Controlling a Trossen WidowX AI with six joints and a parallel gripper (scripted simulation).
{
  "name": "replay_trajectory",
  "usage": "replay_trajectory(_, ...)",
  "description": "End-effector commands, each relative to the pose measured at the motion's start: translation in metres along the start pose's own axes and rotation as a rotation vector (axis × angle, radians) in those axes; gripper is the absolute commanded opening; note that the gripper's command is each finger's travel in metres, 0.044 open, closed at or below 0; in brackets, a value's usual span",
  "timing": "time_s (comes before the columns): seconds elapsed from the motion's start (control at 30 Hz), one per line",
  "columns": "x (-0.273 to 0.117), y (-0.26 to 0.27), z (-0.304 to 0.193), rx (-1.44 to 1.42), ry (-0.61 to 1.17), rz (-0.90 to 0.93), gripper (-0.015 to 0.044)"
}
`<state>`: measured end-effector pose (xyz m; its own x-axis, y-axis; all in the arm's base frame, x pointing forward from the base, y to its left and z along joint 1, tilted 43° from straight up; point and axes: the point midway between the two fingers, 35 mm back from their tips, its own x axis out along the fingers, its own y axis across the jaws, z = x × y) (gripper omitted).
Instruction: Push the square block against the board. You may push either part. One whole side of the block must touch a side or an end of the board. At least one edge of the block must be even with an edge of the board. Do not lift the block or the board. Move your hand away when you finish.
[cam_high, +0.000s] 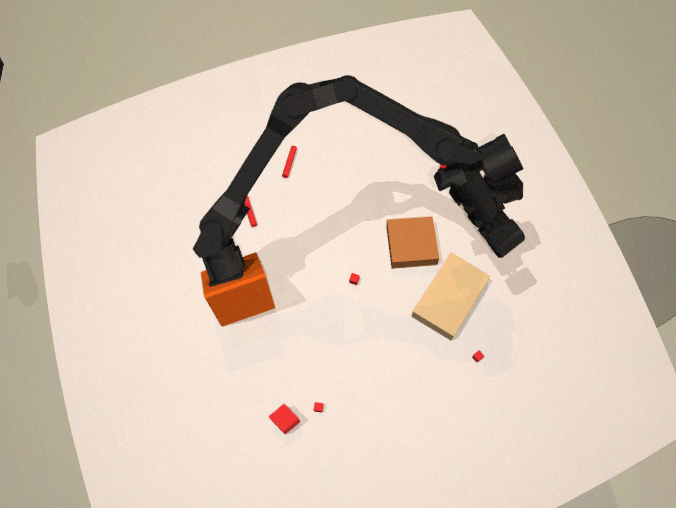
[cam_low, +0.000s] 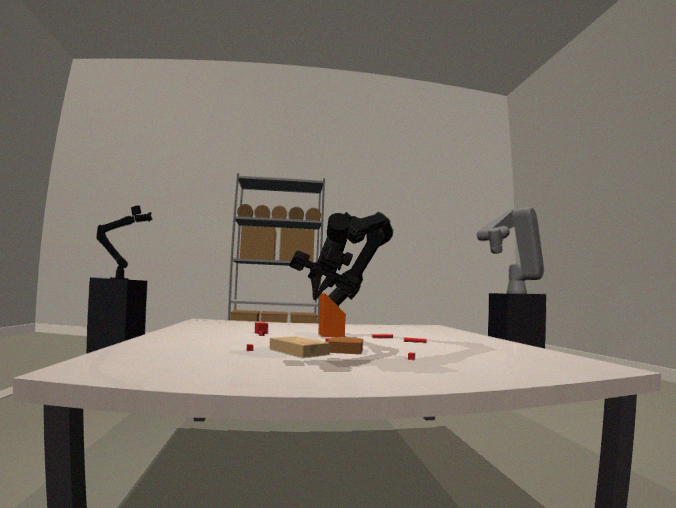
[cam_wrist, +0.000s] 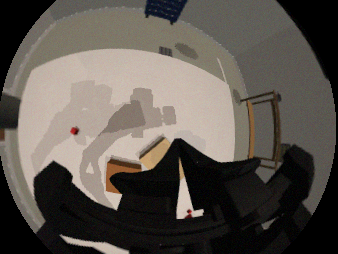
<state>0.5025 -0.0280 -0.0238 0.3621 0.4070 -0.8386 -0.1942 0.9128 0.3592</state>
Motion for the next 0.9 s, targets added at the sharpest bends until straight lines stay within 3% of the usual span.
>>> replay_trajectory(0.0, 0.015, 0.026, -0.013, 0.074, 0.104, 0.093, 0.0)
replay_trajectory(0.5, 0.033, 0.101, -0.054, 0.354, 0.443, 0.303, 0.0)
replay_trajectory(0.77, 0.035, 0.106, -0.056, 0.367, 0.458, 0.309, 0.0)
replay_trajectory(0.87, 0.07, 0.121, -0.07, 0.367, 0.459, 0.311, 0.0)
